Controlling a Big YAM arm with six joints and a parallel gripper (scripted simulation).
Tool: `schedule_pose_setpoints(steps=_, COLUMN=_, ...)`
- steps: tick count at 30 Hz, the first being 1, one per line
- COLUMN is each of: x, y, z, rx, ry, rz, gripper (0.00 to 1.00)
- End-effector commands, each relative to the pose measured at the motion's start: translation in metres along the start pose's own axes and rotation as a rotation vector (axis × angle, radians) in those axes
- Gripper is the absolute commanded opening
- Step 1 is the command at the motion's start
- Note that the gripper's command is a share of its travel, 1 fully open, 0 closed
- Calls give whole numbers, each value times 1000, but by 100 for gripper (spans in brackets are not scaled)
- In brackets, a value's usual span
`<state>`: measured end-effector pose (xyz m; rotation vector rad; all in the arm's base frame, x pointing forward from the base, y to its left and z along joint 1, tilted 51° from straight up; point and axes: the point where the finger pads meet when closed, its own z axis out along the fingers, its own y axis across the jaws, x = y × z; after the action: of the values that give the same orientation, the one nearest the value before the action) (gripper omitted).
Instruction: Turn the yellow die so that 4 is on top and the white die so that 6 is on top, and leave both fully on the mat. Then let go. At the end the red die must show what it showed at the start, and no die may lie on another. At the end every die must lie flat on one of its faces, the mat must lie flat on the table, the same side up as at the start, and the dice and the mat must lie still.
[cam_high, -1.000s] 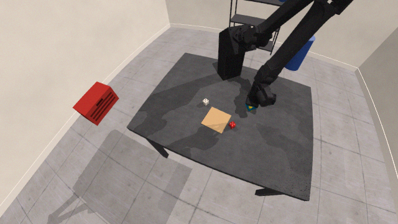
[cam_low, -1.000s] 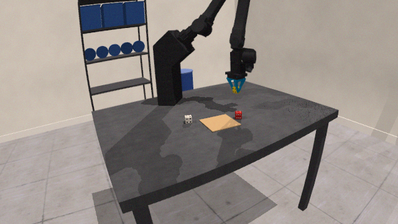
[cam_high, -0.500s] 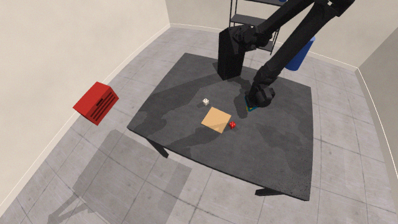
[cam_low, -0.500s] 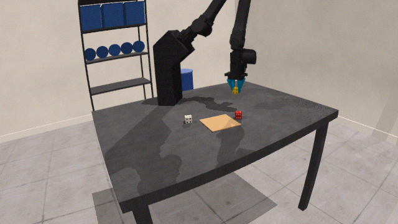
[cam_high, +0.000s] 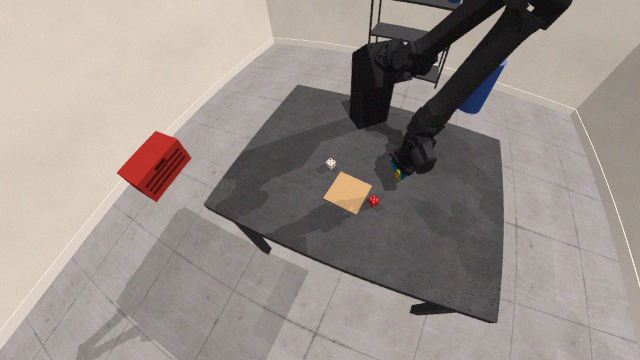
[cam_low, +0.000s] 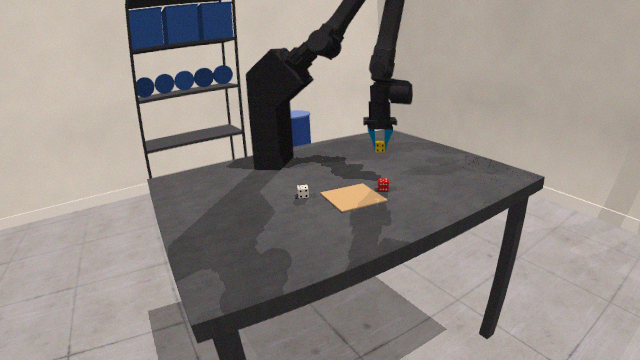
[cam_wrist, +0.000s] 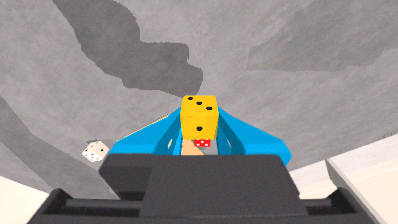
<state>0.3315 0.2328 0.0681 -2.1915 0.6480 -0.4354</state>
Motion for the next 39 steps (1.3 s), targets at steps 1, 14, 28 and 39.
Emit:
schedule_pose_setpoints(steps=1, x=7, y=4, z=1, rx=1, ry=7, rz=-91, gripper=25)
schedule_pose_setpoints(steps=14, x=-2, y=-1, z=-5, rx=28, ry=157, rz=-98, gripper=25)
schedule_pose_setpoints(steps=28, x=0, y=-1, z=0, rx=55, ry=819, rz=-86, gripper=25)
schedule_pose_setpoints(steps=39, x=3, y=3, z=-1, rx=42, ry=872, rz=-99, gripper=25)
